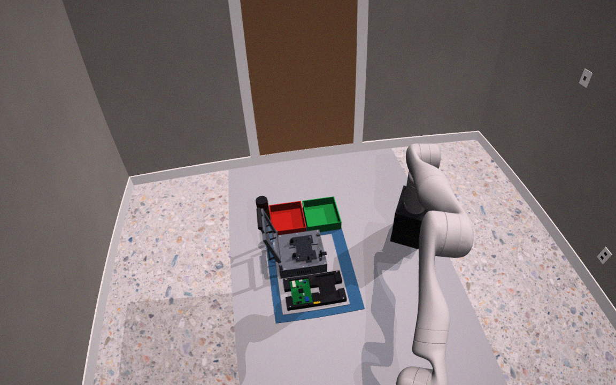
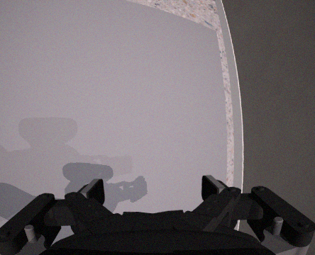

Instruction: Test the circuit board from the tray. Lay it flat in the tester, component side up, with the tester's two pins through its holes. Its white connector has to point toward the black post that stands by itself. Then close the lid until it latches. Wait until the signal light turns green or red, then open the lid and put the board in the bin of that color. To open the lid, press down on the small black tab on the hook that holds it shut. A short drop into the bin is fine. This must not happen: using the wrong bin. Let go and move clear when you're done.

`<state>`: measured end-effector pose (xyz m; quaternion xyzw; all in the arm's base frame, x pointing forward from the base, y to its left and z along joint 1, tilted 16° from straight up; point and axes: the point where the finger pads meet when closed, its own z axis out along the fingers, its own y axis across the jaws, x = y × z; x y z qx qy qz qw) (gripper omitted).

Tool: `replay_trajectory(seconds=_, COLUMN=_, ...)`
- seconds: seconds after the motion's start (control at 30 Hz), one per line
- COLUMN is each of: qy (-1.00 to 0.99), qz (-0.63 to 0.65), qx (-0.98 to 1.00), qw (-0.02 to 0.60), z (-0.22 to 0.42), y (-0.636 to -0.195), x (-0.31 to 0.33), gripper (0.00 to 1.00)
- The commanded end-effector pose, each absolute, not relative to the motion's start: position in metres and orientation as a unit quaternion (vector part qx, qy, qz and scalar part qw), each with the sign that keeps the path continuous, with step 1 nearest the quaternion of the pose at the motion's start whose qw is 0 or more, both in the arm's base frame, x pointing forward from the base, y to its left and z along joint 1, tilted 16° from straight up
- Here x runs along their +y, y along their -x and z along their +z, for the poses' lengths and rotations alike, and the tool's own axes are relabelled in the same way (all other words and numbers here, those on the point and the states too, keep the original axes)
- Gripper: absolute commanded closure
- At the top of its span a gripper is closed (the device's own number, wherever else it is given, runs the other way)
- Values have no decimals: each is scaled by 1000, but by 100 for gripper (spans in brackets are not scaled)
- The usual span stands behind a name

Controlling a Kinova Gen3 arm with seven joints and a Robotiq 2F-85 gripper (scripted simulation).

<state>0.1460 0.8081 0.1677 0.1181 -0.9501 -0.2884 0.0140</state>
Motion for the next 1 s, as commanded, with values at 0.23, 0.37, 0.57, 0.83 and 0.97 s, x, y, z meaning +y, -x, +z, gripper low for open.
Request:
replay_trajectory(seconds=0.23, qy=-118, qz=-290, qx=-950, qw=14, z=170, y=-146, x=809, gripper=0)
replay_trajectory(seconds=0.37, qy=-118, qz=-290, qx=-950, qw=14, z=170, y=-146, x=809, gripper=0)
replay_trajectory(seconds=0.57, qy=-118, qz=-290, qx=-950, qw=14, z=170, y=-146, x=809, gripper=0)
replay_trajectory(seconds=0.83, qy=-120, qz=-289, qx=-950, qw=12, z=170, y=-149, x=807, gripper=0)
replay_trajectory(seconds=0.97, qy=-124, qz=-289, qx=-949, qw=9, z=171, y=-155, x=804, gripper=0)
